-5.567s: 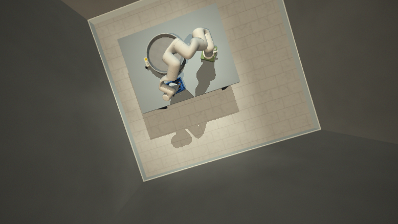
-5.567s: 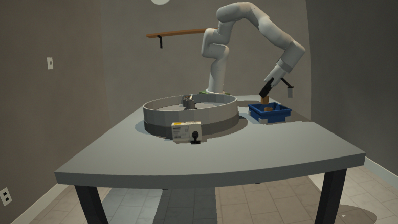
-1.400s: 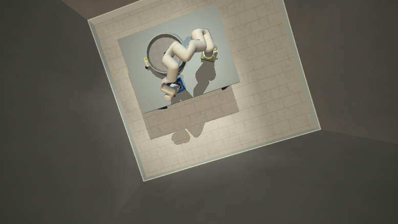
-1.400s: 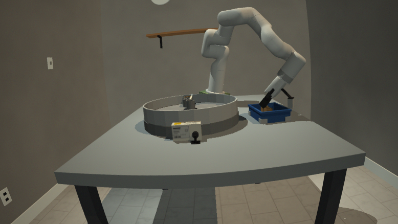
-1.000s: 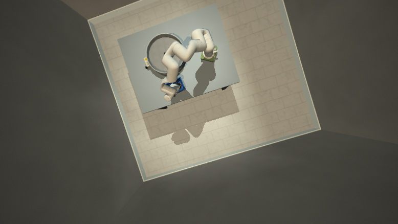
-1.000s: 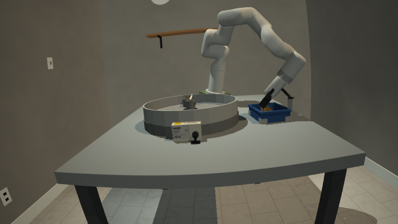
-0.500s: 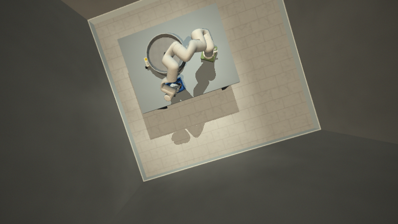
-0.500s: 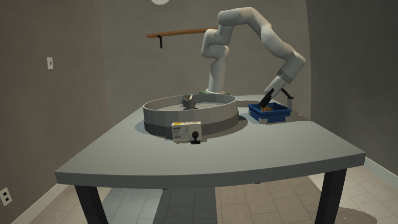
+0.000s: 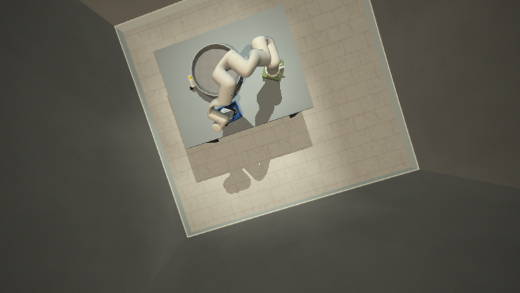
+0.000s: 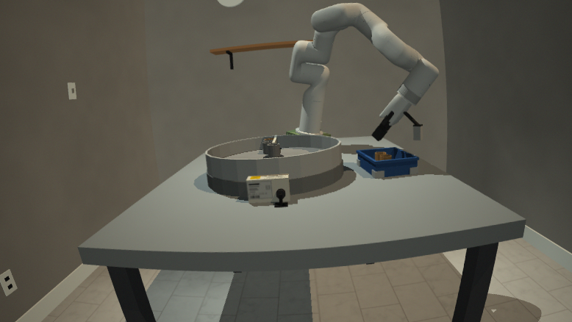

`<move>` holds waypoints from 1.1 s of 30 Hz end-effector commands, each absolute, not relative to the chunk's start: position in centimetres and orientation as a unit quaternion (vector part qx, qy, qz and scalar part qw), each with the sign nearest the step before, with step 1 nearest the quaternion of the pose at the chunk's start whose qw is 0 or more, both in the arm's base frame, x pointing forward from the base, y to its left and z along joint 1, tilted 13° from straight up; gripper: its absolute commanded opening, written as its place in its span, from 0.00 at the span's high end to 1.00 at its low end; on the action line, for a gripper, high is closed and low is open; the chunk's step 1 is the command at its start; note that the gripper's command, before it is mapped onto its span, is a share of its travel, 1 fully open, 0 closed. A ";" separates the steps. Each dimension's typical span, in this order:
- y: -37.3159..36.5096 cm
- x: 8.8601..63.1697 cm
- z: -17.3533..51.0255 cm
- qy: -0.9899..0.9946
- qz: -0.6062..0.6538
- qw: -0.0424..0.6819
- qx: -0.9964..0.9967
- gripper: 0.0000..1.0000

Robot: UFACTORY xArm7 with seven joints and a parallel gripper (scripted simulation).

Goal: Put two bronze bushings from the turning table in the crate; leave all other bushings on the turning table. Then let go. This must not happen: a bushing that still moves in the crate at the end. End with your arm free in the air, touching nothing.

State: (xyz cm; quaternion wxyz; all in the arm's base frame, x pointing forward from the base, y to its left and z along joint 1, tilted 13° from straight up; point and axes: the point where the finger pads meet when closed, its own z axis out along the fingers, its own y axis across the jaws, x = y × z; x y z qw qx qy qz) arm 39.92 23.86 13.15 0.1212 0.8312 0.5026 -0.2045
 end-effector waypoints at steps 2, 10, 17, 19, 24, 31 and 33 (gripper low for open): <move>23.6 39.8 14.9 0.502 -0.203 0.121 0.832 0.89; 23.1 39.6 17.0 0.502 -0.203 0.121 0.832 0.89; 23.1 39.6 17.2 0.502 -0.203 0.121 0.832 0.89; 23.1 39.6 17.2 0.502 -0.203 0.121 0.832 0.89; 23.1 39.6 17.2 0.502 -0.203 0.121 0.832 0.89; 23.1 39.6 17.2 0.502 -0.203 0.121 0.832 0.89; 23.1 39.6 17.2 0.502 -0.203 0.121 0.832 0.89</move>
